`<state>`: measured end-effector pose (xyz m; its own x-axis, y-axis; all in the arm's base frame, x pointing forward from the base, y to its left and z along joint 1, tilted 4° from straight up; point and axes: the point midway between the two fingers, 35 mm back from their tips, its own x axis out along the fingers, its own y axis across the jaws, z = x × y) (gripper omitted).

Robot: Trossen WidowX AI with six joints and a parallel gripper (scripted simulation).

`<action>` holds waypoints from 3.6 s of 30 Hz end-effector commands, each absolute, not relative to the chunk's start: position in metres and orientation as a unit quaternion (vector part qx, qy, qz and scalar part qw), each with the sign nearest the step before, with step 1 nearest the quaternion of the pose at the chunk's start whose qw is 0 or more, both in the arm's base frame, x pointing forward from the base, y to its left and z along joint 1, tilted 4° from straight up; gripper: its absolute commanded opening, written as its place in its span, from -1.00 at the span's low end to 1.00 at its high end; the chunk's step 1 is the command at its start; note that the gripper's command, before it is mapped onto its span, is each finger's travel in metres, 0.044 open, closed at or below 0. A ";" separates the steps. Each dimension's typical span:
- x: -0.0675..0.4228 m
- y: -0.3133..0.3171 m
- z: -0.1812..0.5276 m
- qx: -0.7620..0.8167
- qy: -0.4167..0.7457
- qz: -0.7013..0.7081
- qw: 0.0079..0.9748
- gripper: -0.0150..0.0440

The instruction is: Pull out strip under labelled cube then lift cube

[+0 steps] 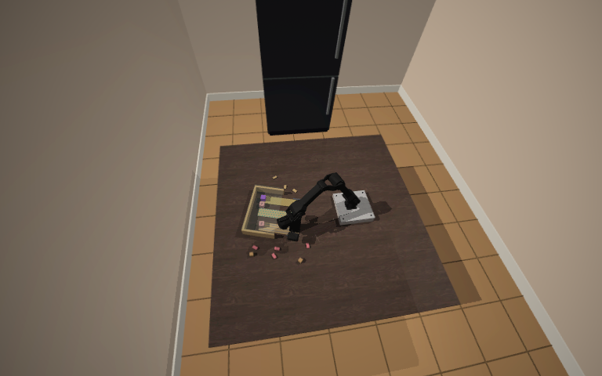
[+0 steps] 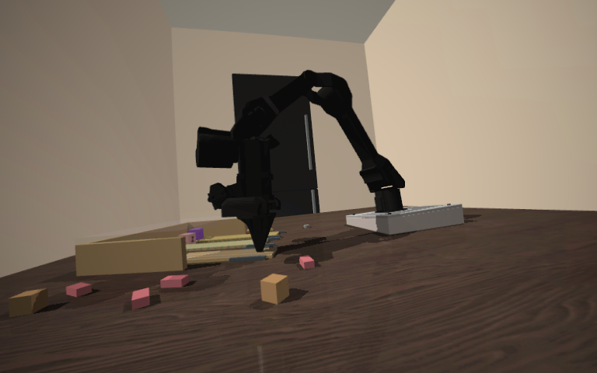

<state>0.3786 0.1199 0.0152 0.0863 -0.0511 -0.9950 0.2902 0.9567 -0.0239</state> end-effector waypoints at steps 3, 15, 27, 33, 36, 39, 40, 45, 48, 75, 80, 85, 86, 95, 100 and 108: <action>0.363 0.123 0.008 0.087 0.674 -0.118 0.724 -0.49; 0.346 0.128 0.006 0.087 0.675 -0.118 0.723 -0.49; 0.329 0.133 0.004 0.087 0.676 -0.118 0.722 -0.49; 0.320 0.135 0.003 0.087 0.676 -0.118 0.722 -0.49; 0.316 0.137 0.003 0.087 0.676 -0.118 0.722 -0.49; 0.312 0.138 0.003 0.087 0.676 -0.118 0.722 -0.49; 0.311 0.138 0.003 0.087 0.676 -0.118 0.722 -0.49; 0.304 0.140 0.002 0.087 0.677 -0.118 0.722 -0.49; 0.300 0.141 0.002 0.087 0.677 -0.118 0.721 -0.49; 0.262 0.152 -0.002 0.087 0.678 -0.117 0.720 -0.49; 0.256 0.154 -0.002 0.087 0.679 -0.117 0.720 -0.49; 0.249 0.156 -0.003 0.087 0.679 -0.117 0.720 -0.49; 0.247 0.157 -0.003 0.087 0.679 -0.117 0.720 -0.49; 0.237 0.160 -0.004 0.087 0.679 -0.117 0.719 -0.49; 0.237 0.160 -0.004 0.087 0.679 -0.117 0.719 -0.49; 0.237 0.160 -0.004 0.087 0.679 -0.117 0.719 -0.49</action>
<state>0.2453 0.1621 0.0017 0.0773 -0.0442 -0.9960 0.2900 0.9568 -0.0199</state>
